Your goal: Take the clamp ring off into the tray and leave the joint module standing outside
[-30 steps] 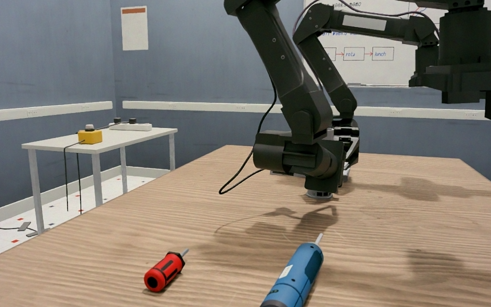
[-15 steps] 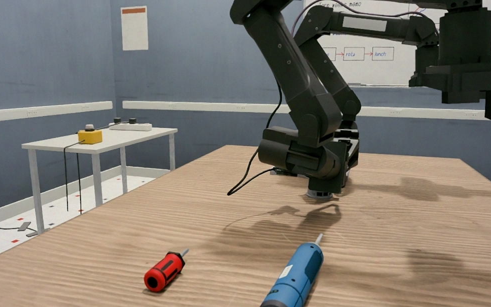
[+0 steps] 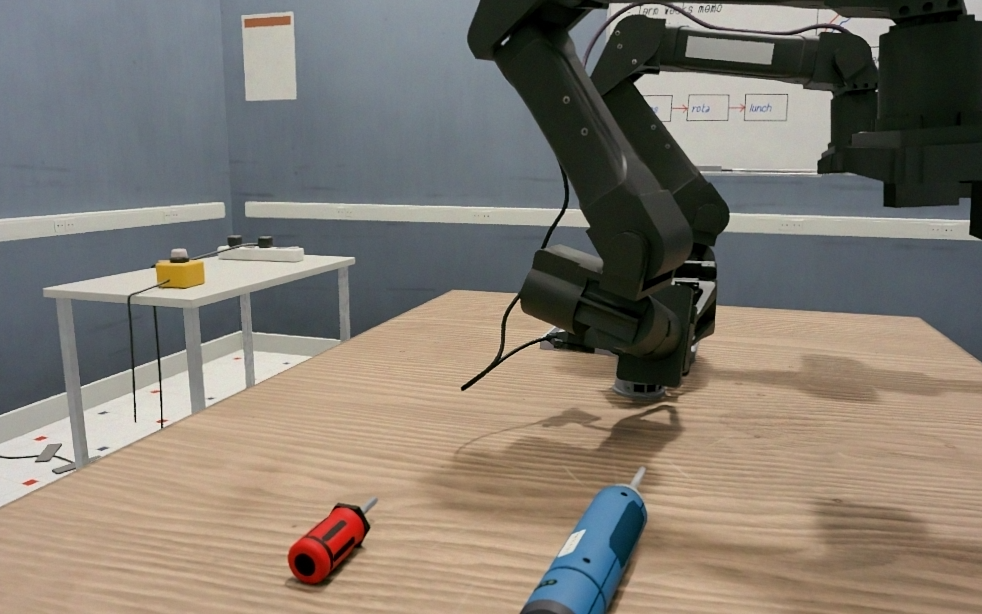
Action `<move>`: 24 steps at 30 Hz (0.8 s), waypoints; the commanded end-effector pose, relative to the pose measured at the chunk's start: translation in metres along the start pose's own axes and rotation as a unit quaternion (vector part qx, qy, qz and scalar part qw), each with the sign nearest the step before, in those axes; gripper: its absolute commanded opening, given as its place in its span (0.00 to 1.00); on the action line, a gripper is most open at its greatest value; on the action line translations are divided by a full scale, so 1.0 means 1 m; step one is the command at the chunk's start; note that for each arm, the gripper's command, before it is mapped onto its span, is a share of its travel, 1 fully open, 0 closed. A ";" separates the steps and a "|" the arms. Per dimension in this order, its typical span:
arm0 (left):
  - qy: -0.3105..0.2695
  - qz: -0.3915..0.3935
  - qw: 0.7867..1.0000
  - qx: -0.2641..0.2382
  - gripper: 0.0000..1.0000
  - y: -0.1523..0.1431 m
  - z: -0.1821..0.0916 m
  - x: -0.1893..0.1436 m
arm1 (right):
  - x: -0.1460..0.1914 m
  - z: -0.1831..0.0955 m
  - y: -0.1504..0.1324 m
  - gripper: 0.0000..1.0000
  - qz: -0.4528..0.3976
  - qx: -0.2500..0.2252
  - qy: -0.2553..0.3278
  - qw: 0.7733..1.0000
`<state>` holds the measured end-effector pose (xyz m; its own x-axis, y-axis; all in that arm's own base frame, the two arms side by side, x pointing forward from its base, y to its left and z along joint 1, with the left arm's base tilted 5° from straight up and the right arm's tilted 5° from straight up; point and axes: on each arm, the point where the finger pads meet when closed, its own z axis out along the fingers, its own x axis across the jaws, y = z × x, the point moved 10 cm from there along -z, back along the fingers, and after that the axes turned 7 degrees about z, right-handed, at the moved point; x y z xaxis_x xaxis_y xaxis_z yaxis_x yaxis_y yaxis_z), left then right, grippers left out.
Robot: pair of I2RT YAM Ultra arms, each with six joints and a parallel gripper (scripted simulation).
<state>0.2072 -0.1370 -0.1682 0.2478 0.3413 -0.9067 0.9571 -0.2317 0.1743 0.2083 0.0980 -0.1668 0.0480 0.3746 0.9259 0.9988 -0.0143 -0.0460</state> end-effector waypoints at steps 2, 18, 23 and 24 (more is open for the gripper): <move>0.004 -0.006 1.000 0.003 0.30 -0.010 0.005 -0.002 | -0.001 0.005 -0.007 0.30 0.004 -0.001 -0.003 1.000; 0.004 -0.005 1.000 -0.001 0.30 -0.010 0.005 -0.002 | -0.001 0.005 -0.007 0.30 0.004 -0.003 -0.002 1.000; 0.004 -0.005 1.000 -0.001 0.30 -0.010 0.005 -0.002 | 0.002 0.003 0.003 0.30 -0.008 -0.010 0.003 1.000; 0.004 -0.005 1.000 0.000 0.30 -0.010 0.005 -0.002 | -0.001 0.005 -0.007 0.30 0.004 -0.003 -0.002 1.000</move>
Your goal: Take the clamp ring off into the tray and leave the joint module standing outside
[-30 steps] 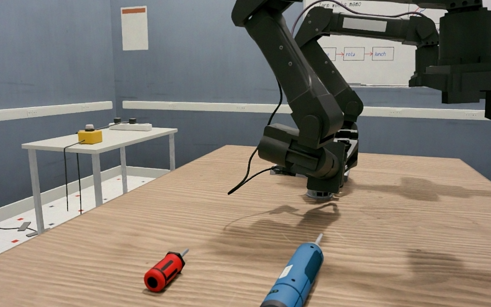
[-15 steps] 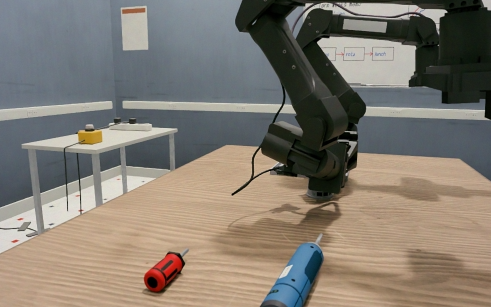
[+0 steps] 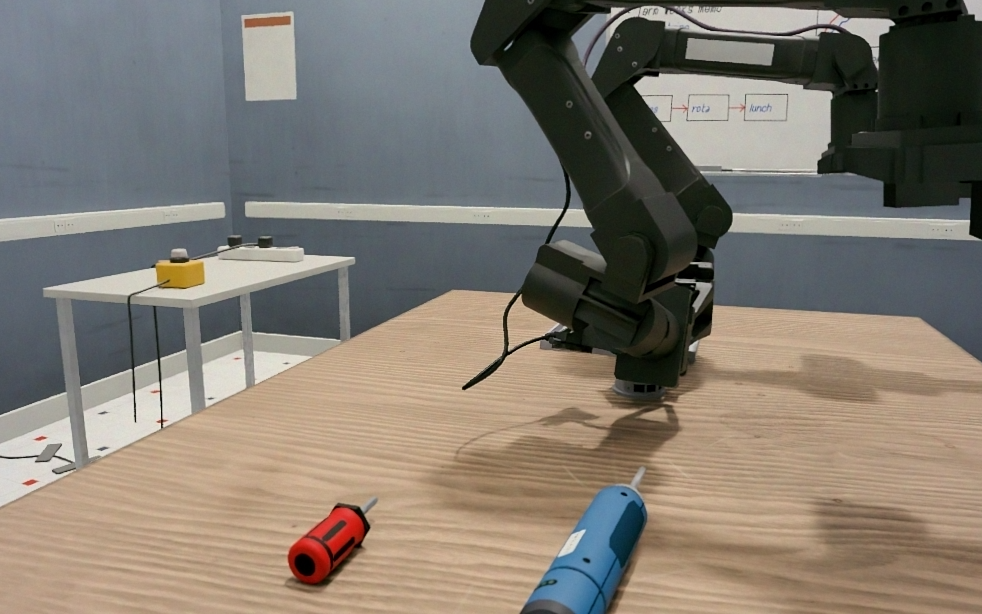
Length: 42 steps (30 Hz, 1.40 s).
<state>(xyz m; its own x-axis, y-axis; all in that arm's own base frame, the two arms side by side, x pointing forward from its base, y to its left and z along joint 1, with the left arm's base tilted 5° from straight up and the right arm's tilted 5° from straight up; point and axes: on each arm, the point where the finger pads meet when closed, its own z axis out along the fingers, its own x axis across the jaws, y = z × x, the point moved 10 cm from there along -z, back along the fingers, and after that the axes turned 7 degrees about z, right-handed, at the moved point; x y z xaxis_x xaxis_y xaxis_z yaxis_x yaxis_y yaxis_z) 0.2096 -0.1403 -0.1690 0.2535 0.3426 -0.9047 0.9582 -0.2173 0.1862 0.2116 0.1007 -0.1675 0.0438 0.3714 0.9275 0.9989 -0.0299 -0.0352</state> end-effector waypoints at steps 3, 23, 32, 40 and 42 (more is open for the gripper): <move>0.003 -0.006 1.000 0.010 0.30 -0.013 0.002 -0.002 | -0.001 0.002 -0.012 0.30 0.007 0.007 -0.004 1.000; 0.003 -0.005 1.000 0.012 0.30 -0.015 0.002 -0.002 | -0.001 0.002 -0.014 0.30 0.008 0.009 -0.005 1.000; 0.003 -0.006 1.000 0.012 0.30 -0.016 0.002 -0.002 | -0.001 0.002 -0.014 0.30 0.008 0.009 -0.004 1.000; 0.003 -0.003 1.000 0.013 0.30 -0.017 0.002 -0.002 | -0.002 0.002 -0.015 0.30 0.009 0.010 -0.005 1.000; 0.003 -0.004 1.000 0.013 0.30 -0.017 0.002 -0.003 | -0.002 0.002 -0.015 0.30 0.009 0.010 -0.005 1.000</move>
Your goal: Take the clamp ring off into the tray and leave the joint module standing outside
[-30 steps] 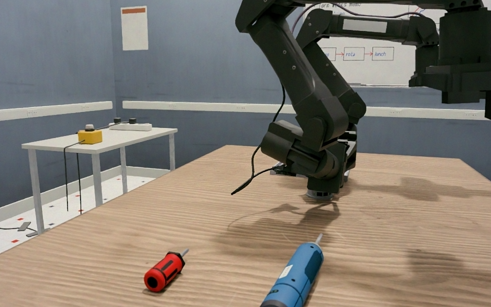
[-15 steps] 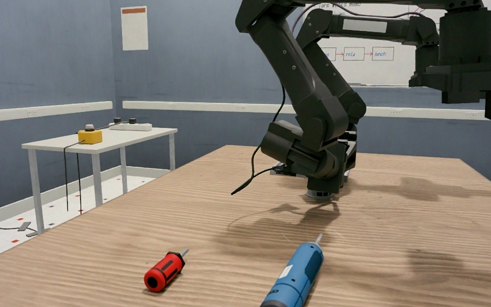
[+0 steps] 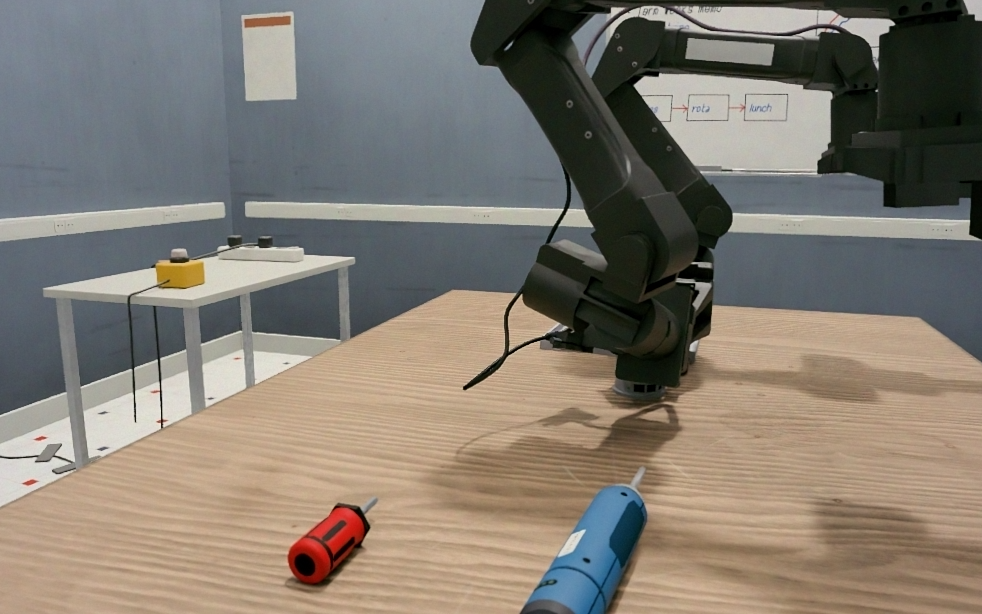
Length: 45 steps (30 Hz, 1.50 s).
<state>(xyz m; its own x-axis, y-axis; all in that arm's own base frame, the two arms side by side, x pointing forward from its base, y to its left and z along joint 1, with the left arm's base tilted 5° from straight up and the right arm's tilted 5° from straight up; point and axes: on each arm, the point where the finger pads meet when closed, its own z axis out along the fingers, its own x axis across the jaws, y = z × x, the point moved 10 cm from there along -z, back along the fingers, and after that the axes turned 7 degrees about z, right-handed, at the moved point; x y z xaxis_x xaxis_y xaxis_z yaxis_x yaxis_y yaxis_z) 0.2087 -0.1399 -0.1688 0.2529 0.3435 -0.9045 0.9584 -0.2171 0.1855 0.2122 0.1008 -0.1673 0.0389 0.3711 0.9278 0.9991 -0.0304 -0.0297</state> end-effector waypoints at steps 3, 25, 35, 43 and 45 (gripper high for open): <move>0.003 -0.004 1.000 0.013 0.30 -0.017 0.002 -0.002 | -0.002 0.002 -0.015 0.30 0.012 0.011 -0.005 1.000; -0.002 0.006 1.000 0.004 0.30 -0.004 0.002 -0.002 | -0.002 0.002 -0.016 0.30 0.012 0.012 -0.005 1.000; 0.000 0.022 1.000 0.004 0.30 -0.001 0.006 0.002 | -0.003 0.001 -0.017 0.30 0.012 0.010 -0.005 1.000; 0.000 0.023 1.000 0.004 0.30 -0.001 0.006 0.002 | -0.003 0.001 -0.017 0.30 0.012 0.010 -0.005 1.000; -0.001 0.023 1.000 0.004 0.30 -0.001 0.006 0.002 | -0.003 0.001 -0.017 0.30 0.013 0.010 -0.005 1.000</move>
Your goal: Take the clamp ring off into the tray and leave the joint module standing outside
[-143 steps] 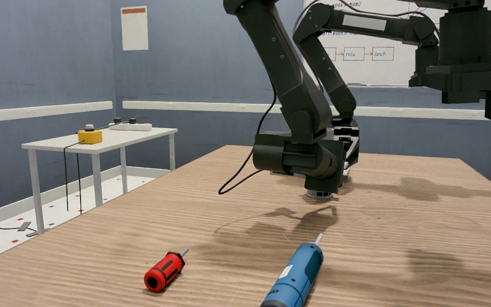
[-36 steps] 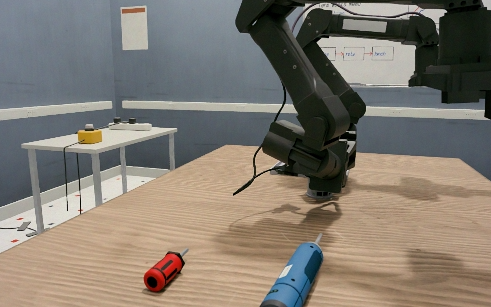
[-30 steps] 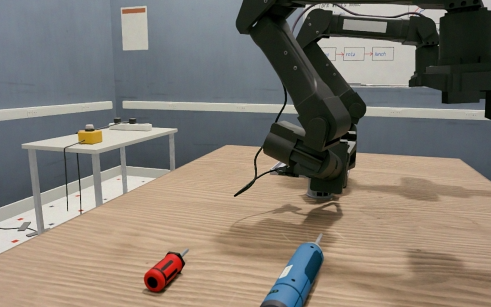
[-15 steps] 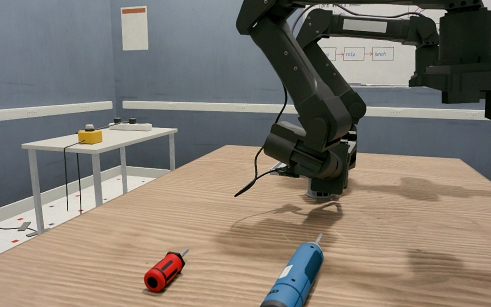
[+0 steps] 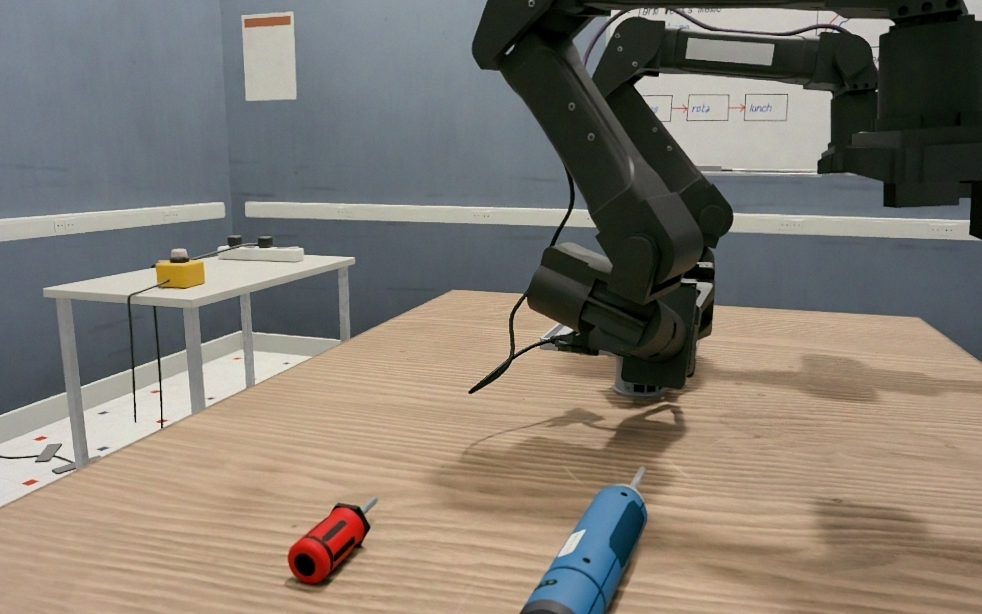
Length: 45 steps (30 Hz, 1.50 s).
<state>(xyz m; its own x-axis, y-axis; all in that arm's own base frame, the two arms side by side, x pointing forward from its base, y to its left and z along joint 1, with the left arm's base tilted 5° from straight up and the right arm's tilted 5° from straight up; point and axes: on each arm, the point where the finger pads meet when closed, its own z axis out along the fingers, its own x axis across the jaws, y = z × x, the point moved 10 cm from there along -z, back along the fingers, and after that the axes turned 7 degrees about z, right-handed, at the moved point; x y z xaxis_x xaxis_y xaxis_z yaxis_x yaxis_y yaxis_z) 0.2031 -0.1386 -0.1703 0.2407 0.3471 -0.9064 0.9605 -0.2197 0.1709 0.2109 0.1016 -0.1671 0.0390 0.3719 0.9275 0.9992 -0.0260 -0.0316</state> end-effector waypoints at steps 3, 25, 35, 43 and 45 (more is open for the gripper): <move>-0.001 0.031 1.000 0.000 0.30 0.006 0.006 0.001 | -0.005 0.000 -0.012 0.30 0.007 0.004 -0.004 1.000; -0.002 0.044 0.999 -0.006 0.30 0.016 0.005 -0.003 | -0.002 0.000 -0.002 0.30 -0.008 -0.003 -0.001 1.000; -0.003 0.048 0.999 -0.007 0.30 0.018 0.005 -0.004 | 0.000 0.000 0.003 0.30 -0.017 -0.007 0.000 1.000; -0.003 0.024 1.000 -0.002 0.30 0.009 0.002 -0.003 | 0.003 -0.001 0.013 0.30 -0.030 -0.014 0.003 0.999; -0.003 0.024 1.000 -0.002 0.30 0.009 0.002 -0.003 | 0.003 -0.001 0.013 0.30 -0.030 -0.014 0.003 0.999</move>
<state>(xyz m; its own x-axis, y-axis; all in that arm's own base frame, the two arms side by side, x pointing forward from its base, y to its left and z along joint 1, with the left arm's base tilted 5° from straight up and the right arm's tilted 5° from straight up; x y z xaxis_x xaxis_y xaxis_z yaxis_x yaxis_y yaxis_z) 0.2076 -0.1409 -0.1705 0.2567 0.3416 -0.9041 0.9567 -0.2227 0.1875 0.2064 0.1010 -0.1693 0.0524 0.3737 0.9261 0.9986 -0.0261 -0.0460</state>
